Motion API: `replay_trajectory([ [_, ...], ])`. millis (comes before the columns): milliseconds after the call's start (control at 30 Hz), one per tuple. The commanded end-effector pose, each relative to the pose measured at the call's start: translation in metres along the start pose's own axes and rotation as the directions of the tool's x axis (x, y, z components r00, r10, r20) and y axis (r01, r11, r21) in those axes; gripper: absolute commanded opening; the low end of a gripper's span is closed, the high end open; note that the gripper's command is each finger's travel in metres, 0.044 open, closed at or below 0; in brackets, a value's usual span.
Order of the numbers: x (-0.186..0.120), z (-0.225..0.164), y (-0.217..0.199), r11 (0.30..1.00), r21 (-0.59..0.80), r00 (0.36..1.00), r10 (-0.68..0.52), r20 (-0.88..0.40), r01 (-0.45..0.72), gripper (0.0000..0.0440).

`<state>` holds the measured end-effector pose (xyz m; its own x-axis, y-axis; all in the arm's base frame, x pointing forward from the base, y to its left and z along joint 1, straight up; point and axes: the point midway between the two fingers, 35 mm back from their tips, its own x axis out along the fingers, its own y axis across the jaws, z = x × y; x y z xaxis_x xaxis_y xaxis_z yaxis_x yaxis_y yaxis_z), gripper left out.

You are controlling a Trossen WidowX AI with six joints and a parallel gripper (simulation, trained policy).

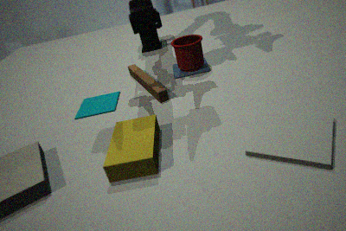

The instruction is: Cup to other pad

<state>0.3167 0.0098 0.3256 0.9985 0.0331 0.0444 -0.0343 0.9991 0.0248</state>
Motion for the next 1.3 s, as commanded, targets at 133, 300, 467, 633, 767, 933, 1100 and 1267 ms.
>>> replay_trajectory([
  [133,-0.002,0.002,0.004,1.000,0.003,1.000,0.016,-0.015,-0.016,0.0269],
  [300,-0.002,0.002,0.008,0.999,0.015,0.999,0.030,-0.045,-0.030,0.0138],
  [467,-0.002,0.002,0.013,0.998,0.047,0.995,0.047,-0.091,-0.042,0.0078],
  [633,-0.002,0.002,0.020,0.994,0.098,0.988,0.071,-0.139,-0.057,0.0090],
  [767,-0.001,0.003,0.026,0.988,0.144,0.979,0.090,-0.182,-0.064,0.0099],
  [933,-0.001,0.003,0.033,0.977,0.204,0.965,0.113,-0.236,-0.065,0.0106],
  [1100,0.000,0.003,0.041,0.962,0.266,0.947,0.135,-0.292,-0.055,0.0111],
  [1267,0.000,0.003,0.048,0.944,0.328,0.924,0.156,-0.349,-0.035,0.0117],
])
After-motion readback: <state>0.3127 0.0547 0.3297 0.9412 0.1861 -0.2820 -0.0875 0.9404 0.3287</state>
